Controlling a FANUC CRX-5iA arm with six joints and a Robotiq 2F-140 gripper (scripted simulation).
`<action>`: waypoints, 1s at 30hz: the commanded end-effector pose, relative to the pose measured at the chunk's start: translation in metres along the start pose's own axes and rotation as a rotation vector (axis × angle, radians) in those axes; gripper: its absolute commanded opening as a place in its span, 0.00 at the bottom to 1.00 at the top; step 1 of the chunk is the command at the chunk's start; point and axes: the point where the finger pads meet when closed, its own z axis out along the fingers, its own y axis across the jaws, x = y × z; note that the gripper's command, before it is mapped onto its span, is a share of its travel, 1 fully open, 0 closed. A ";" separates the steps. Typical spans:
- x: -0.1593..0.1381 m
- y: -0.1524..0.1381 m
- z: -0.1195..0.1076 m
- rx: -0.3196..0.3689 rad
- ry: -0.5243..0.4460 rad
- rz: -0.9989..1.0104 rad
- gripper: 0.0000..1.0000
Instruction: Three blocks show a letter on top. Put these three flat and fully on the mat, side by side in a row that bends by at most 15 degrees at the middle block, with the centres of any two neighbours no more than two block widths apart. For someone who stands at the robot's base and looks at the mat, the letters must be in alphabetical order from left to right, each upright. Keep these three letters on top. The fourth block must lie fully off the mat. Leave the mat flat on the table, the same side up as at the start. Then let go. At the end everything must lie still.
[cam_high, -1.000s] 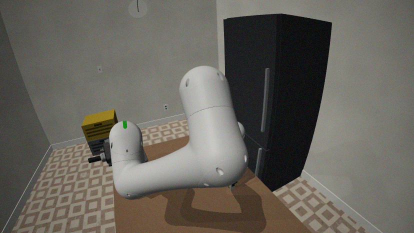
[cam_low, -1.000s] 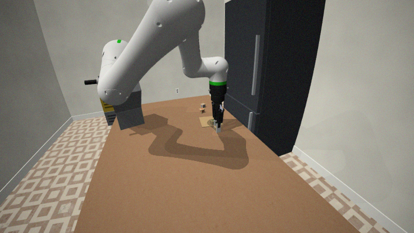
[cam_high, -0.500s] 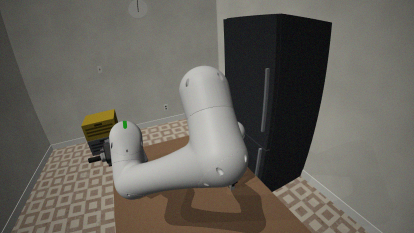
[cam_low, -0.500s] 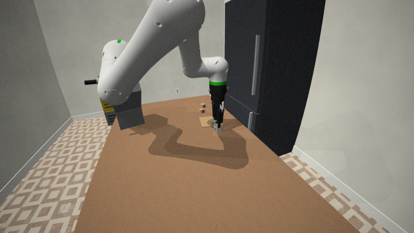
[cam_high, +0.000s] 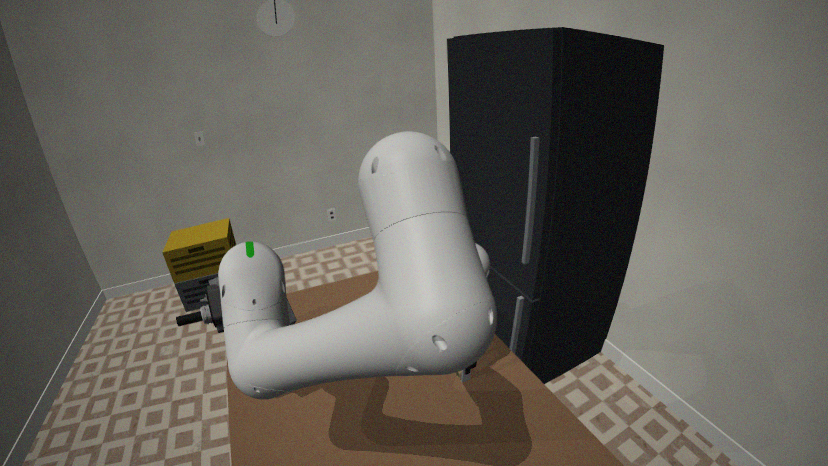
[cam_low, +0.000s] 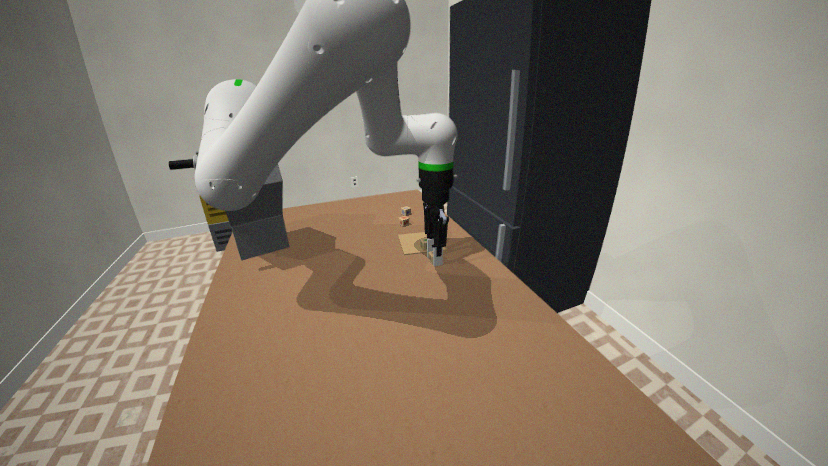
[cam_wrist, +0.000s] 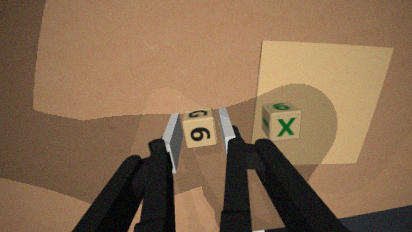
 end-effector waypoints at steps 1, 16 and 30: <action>0.000 0.000 0.000 0.000 0.000 0.000 0.28; 0.000 0.000 -0.023 0.000 0.000 0.000 0.28; 0.000 0.000 -0.085 0.000 0.000 0.000 0.28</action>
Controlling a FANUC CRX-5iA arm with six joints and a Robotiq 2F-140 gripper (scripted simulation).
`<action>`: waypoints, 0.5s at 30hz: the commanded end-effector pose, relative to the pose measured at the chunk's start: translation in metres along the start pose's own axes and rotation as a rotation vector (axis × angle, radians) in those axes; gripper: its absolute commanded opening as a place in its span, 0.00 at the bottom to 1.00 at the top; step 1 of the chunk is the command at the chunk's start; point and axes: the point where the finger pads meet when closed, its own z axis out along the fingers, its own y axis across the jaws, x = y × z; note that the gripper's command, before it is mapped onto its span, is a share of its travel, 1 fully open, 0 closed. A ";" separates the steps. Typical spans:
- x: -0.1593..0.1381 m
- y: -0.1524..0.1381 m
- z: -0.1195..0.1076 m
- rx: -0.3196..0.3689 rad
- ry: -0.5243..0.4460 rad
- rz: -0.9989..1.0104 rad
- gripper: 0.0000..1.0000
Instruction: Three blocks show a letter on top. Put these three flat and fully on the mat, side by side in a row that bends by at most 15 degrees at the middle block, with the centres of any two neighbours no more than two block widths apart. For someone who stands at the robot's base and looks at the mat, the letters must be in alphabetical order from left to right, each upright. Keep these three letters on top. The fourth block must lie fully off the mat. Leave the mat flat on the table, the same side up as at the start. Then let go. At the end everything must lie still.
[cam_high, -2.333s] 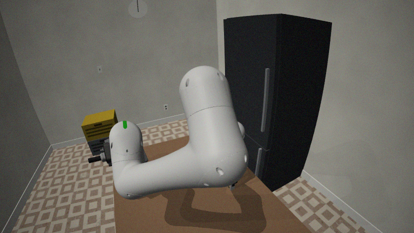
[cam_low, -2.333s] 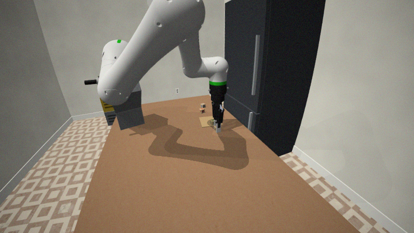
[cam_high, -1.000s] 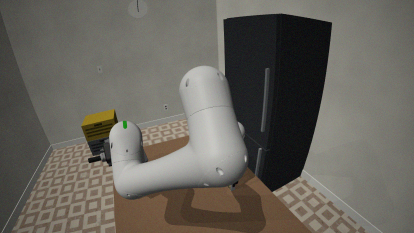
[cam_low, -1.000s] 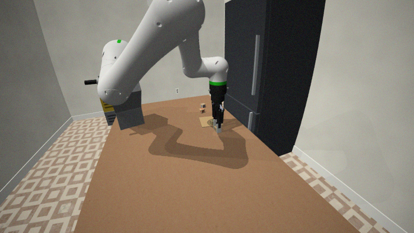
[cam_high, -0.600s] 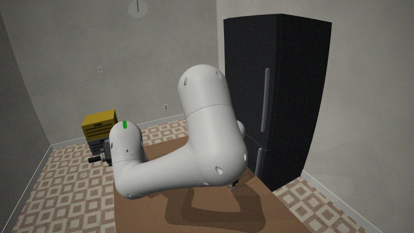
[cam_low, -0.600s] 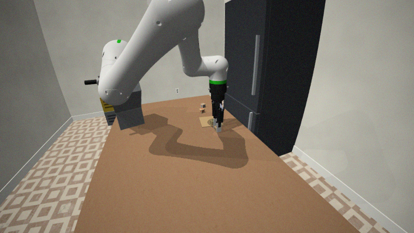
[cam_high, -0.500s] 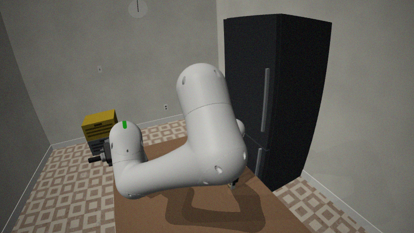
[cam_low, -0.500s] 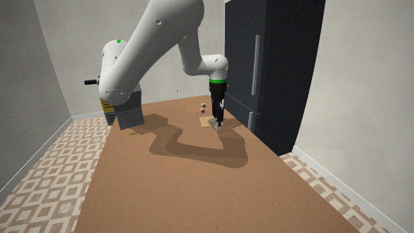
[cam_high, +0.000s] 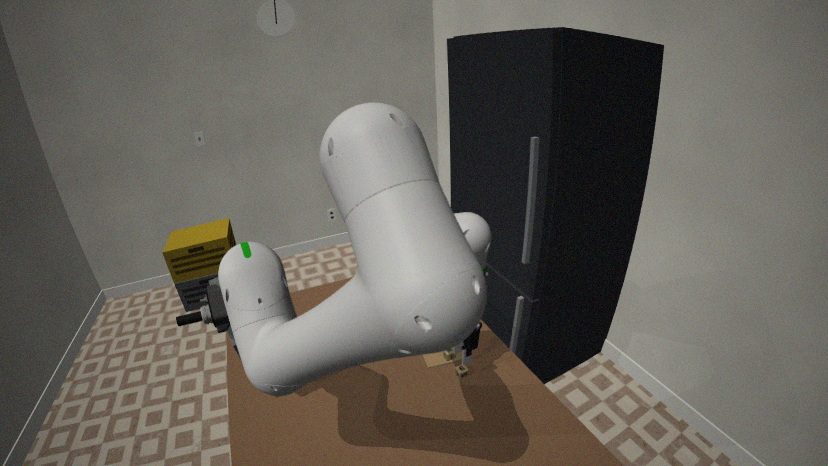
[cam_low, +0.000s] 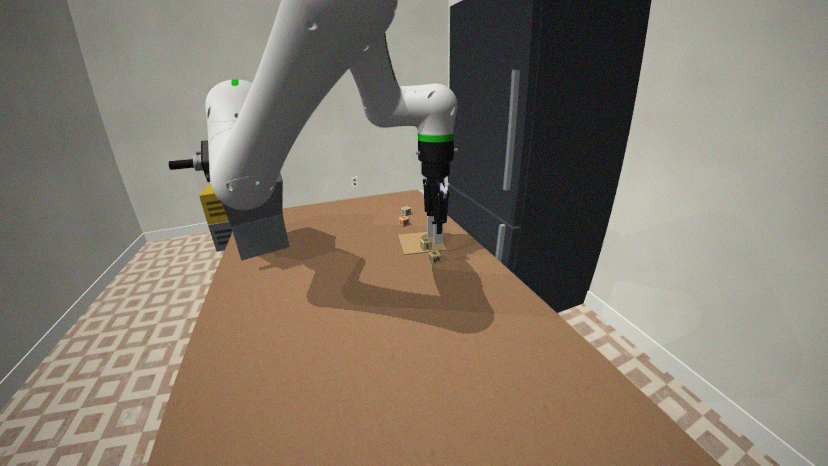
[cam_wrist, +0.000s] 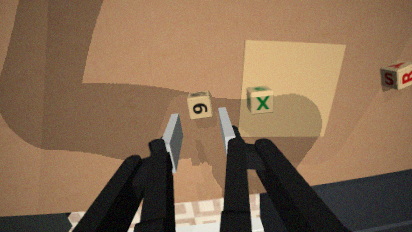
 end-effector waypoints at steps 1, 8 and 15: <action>0.000 -0.001 -0.012 0.001 0.003 0.000 0.28; 0.000 -0.001 -0.017 0.001 0.003 0.000 1.00; 0.000 -0.001 -0.017 0.001 0.003 0.000 1.00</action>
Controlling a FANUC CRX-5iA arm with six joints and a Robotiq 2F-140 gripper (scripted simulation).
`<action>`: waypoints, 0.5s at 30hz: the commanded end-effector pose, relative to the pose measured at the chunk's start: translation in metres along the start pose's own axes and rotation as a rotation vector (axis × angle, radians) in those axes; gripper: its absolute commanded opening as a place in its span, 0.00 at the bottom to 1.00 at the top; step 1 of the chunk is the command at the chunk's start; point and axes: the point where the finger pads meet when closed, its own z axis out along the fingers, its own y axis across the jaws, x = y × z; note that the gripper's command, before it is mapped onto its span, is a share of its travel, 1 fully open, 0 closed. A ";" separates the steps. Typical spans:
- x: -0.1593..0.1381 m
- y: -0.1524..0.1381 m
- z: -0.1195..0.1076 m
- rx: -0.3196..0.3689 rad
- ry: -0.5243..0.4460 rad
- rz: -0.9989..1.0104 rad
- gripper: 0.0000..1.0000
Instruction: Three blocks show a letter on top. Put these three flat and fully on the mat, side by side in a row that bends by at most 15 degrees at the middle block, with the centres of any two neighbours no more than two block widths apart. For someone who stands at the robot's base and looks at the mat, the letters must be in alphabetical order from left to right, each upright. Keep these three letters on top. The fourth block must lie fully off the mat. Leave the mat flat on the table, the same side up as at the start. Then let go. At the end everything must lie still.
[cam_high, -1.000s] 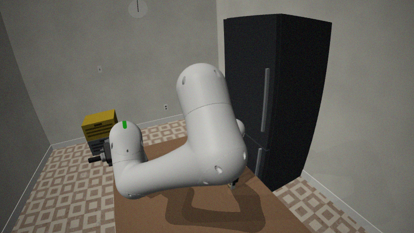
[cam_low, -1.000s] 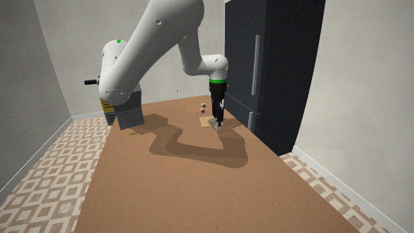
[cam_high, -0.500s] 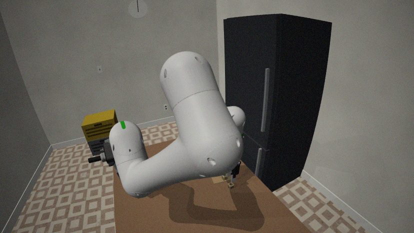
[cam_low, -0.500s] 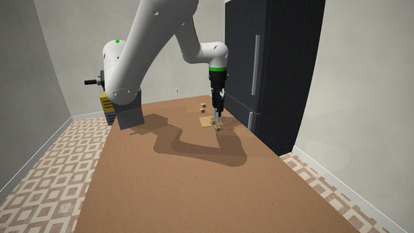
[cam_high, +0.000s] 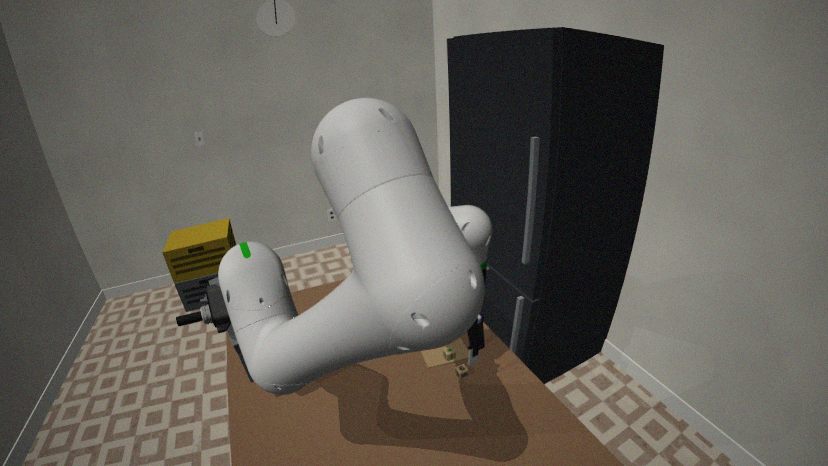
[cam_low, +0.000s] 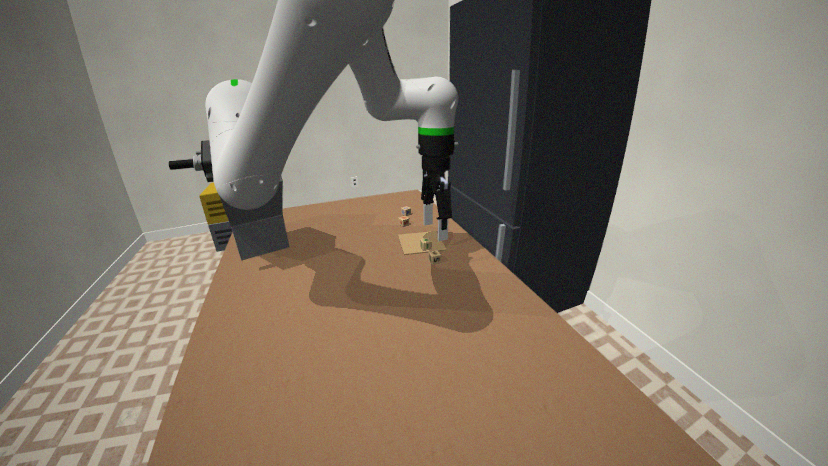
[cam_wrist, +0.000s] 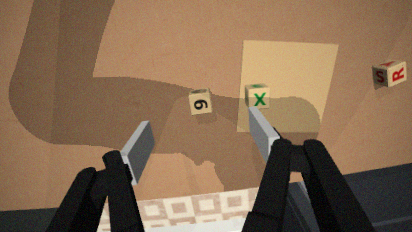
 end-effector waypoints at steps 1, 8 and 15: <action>0.000 0.000 0.000 0.000 0.000 0.000 1.00; 0.000 0.000 0.000 0.000 0.000 0.000 1.00; -0.002 0.004 0.000 -0.001 0.000 -0.022 1.00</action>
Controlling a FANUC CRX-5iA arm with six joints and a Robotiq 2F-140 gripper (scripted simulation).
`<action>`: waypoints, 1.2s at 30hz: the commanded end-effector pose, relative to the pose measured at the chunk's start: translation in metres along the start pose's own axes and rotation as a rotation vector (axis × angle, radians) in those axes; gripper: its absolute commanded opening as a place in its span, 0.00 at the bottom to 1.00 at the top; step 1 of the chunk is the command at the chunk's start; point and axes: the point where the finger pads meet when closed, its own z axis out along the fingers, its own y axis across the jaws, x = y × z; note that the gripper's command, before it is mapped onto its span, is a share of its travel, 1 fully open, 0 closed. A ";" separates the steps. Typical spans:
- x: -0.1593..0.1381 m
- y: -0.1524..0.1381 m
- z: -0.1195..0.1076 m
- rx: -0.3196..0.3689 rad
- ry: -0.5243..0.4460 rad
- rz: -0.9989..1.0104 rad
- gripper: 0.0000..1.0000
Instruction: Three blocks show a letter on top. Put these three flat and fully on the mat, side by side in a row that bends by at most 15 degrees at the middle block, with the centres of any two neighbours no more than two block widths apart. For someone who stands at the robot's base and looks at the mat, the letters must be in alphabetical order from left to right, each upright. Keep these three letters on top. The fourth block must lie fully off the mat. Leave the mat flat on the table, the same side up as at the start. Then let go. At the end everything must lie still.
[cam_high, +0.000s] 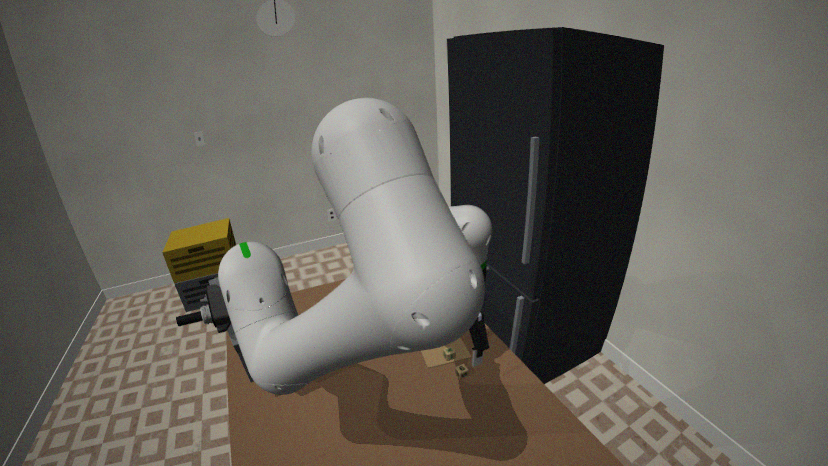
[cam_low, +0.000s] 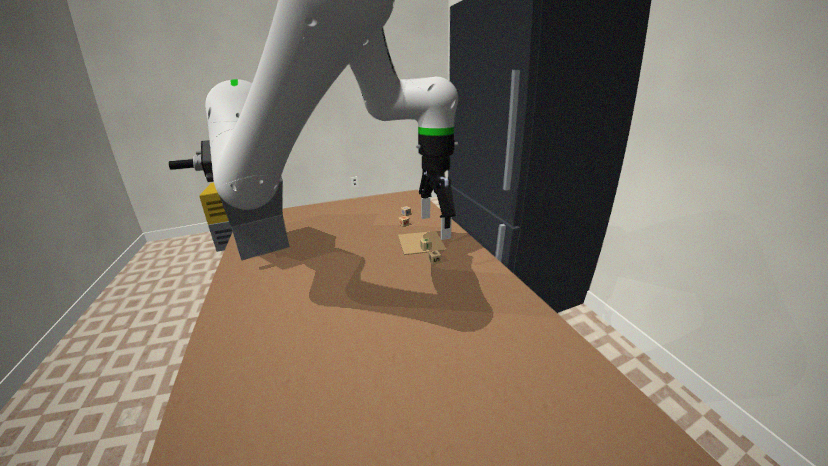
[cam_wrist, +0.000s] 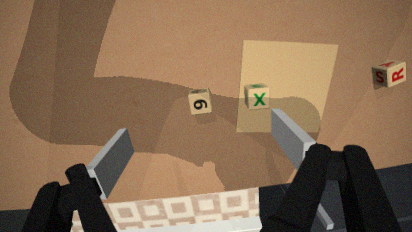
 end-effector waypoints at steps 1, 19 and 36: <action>-0.004 0.008 0.000 -0.002 0.000 -0.046 1.00; -0.041 0.106 -0.002 -0.019 -0.003 -0.557 1.00; -0.055 0.197 -0.004 -0.023 -0.008 -1.003 1.00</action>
